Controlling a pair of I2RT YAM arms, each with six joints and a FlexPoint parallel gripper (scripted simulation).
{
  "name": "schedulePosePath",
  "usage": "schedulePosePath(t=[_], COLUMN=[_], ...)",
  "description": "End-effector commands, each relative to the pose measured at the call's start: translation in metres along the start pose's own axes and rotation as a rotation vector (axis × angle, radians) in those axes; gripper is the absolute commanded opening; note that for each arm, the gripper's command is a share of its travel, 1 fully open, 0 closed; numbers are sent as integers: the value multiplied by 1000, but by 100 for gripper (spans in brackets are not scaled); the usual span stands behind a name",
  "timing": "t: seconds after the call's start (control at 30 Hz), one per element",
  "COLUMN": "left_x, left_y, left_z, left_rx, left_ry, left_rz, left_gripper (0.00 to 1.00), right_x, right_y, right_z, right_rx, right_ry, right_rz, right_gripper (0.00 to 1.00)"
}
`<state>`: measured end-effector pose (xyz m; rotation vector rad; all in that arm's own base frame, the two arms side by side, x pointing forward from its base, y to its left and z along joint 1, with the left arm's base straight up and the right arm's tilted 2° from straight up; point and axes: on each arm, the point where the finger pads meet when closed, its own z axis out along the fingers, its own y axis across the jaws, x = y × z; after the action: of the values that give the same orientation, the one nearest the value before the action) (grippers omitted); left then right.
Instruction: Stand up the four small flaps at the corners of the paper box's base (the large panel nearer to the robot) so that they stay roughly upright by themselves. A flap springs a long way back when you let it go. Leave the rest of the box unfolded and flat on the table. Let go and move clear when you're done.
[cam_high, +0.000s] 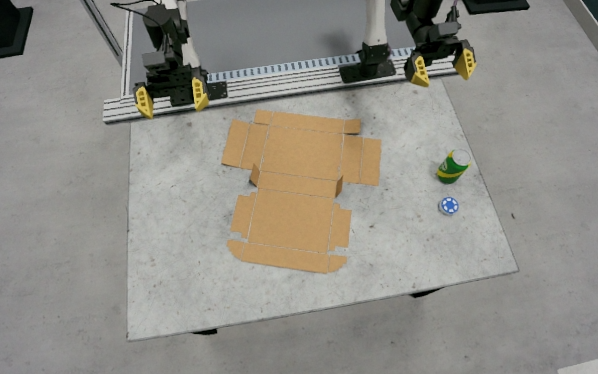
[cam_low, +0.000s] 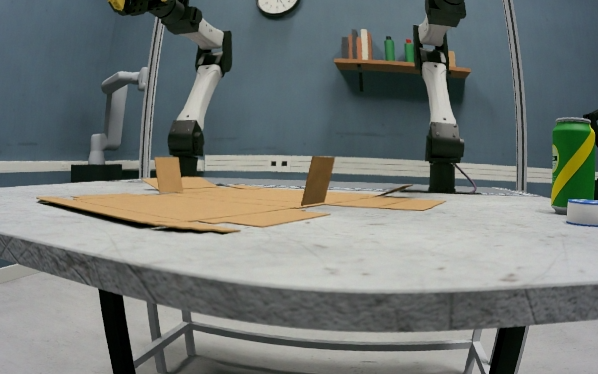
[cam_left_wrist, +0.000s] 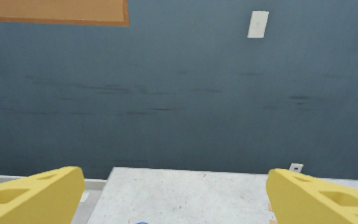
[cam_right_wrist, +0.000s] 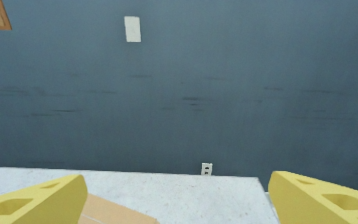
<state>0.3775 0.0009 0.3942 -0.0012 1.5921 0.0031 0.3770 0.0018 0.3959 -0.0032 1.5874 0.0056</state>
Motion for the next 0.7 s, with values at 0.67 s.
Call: schedulePosePath(t=[0.67], left_x=[10], left_y=[-16], left_z=[-20], left_rx=[54], left_ry=[113], left_rz=[27], left_gripper=[77], right_x=[8], right_y=[14], right_z=[-23], right_rx=[23], right_ry=[118], right_rz=[46], right_gripper=[77])
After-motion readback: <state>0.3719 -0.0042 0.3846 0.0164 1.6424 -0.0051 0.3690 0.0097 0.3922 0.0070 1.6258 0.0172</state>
